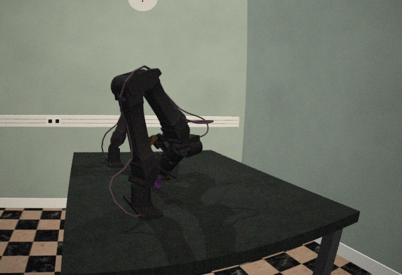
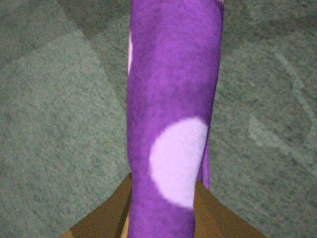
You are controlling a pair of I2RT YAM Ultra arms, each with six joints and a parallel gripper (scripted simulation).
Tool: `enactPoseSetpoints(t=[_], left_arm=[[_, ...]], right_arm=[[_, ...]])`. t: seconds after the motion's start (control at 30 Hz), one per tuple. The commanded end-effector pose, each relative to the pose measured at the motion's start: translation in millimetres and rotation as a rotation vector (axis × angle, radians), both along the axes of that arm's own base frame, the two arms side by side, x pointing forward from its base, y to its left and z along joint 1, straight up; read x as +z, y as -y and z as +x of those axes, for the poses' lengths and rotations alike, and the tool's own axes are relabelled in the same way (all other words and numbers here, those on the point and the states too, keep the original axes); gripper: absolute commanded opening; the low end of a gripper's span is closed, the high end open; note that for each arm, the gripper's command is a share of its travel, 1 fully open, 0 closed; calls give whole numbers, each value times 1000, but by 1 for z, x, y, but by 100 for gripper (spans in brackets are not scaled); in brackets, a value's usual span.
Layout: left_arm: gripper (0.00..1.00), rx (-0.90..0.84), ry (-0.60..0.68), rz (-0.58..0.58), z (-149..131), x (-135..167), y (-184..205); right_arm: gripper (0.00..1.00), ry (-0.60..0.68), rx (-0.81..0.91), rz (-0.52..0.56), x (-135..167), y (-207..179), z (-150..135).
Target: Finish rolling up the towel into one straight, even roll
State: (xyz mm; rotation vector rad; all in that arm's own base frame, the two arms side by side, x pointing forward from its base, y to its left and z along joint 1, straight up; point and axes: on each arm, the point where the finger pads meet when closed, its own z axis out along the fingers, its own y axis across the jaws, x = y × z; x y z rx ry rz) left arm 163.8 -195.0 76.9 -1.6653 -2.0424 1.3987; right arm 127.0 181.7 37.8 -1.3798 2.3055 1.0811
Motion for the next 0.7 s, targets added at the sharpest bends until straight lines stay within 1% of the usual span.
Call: enactPoseSetpoints(t=[0.0, 0.03, 0.2, 0.33, 0.67], left_arm=[[85, 6, 26, -18, 11, 5, 2], [85, 6, 26, -18, 11, 5, 2], [85, 6, 26, -18, 11, 5, 2], [85, 6, 26, -18, 11, 5, 2], [85, 6, 26, -18, 11, 5, 2]], right_arm=[[31, -124, 63, 39, 6, 0, -15], [31, -124, 63, 39, 6, 0, -15], [31, -220, 62, 64, 7, 0, -15], [31, -268, 62, 76, 8, 0, -15], [31, -285, 62, 81, 3, 0, -15]])
